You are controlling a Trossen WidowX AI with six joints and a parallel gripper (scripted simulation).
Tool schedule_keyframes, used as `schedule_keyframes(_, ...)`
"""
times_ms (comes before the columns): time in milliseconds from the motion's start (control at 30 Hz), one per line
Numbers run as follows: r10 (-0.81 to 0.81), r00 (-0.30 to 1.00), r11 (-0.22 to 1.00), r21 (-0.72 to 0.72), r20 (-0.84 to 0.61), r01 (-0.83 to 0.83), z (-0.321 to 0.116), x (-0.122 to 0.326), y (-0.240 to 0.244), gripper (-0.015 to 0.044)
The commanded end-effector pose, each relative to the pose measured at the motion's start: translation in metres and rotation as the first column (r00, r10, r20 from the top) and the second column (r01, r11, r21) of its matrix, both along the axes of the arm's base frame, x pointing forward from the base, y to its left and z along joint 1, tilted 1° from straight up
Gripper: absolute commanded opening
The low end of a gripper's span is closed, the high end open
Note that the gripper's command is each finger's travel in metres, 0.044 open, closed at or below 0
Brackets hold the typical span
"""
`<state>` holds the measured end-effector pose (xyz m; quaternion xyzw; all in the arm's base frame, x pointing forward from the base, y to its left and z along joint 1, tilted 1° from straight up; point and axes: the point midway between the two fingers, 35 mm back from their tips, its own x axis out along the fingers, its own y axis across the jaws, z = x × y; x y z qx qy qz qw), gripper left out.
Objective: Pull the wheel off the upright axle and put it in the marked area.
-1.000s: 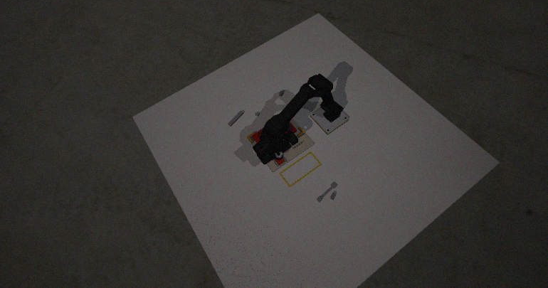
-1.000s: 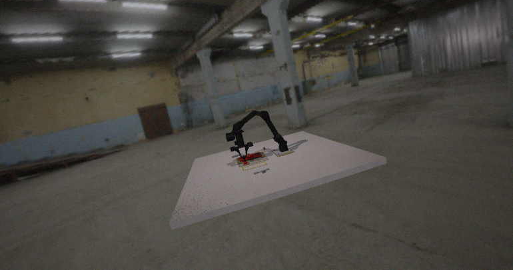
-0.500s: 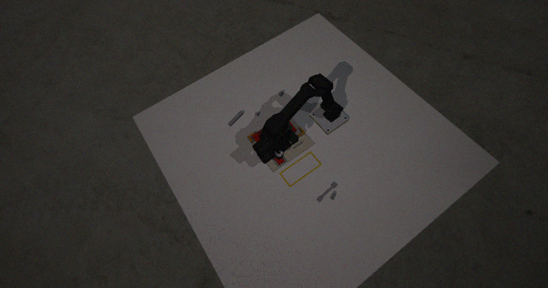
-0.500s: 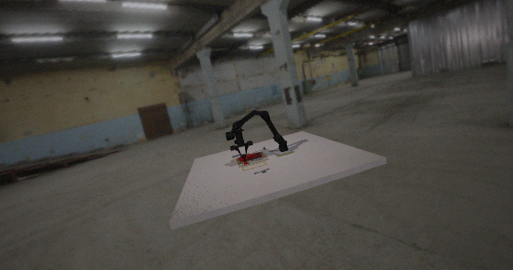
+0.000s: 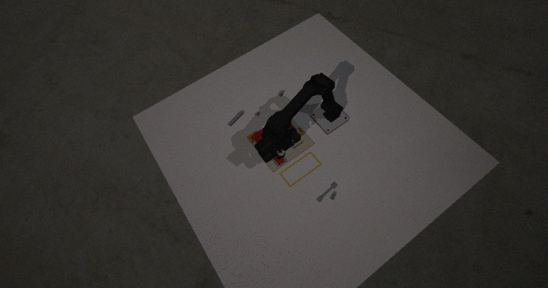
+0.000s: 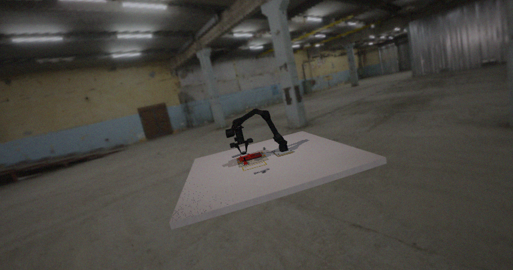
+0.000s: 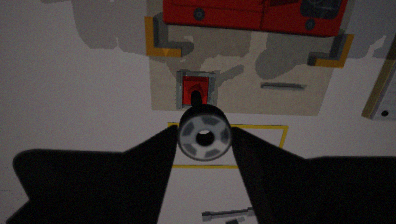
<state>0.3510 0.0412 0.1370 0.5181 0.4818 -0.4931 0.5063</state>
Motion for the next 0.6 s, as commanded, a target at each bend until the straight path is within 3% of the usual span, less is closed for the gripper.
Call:
schedule_keyframes(0, 0.003, 1.000, 1.000, 0.001, 0.001, -0.003, 0.001, -0.007, 0.016, 0.0000)
schedule_keyframes(567, 0.001, 1.000, 1.000, 0.010, 0.004, -0.001, 0.004, -0.043, 0.078, 0.0000)
